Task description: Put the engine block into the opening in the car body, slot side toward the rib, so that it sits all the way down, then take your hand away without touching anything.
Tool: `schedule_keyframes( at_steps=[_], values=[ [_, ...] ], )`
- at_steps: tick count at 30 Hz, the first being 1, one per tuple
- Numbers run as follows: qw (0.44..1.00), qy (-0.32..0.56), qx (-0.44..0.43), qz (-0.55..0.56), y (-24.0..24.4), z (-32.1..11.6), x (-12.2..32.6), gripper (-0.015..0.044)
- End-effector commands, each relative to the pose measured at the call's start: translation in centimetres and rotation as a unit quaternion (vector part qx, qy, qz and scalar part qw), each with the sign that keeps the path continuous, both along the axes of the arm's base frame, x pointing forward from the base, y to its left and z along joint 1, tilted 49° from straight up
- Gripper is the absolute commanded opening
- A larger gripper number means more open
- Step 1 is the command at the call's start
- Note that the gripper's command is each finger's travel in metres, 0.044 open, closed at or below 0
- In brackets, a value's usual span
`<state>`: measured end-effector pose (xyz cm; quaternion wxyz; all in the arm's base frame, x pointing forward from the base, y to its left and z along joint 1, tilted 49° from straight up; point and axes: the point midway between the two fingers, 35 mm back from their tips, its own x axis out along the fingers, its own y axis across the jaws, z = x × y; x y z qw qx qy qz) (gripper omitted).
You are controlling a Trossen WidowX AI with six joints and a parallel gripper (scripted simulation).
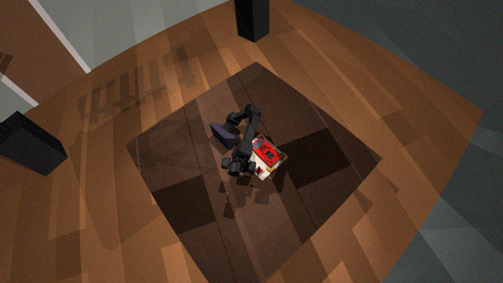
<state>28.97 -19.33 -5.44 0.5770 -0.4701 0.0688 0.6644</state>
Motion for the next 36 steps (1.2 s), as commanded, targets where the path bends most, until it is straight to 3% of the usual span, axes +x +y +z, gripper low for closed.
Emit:
schedule_keyframes(
  at_steps=[1,17,36],
  values=[
    [1.0,-0.002,-0.01,-0.001,-1.2,1.2,-0.1,0.0],
    [1.0,0.012,-0.018,-0.015,-3.5,4.0,-0.8,0.0],
    [0.96,0.192,0.013,-0.203,0.9,6.9,1.8,0.0]
  ],
)
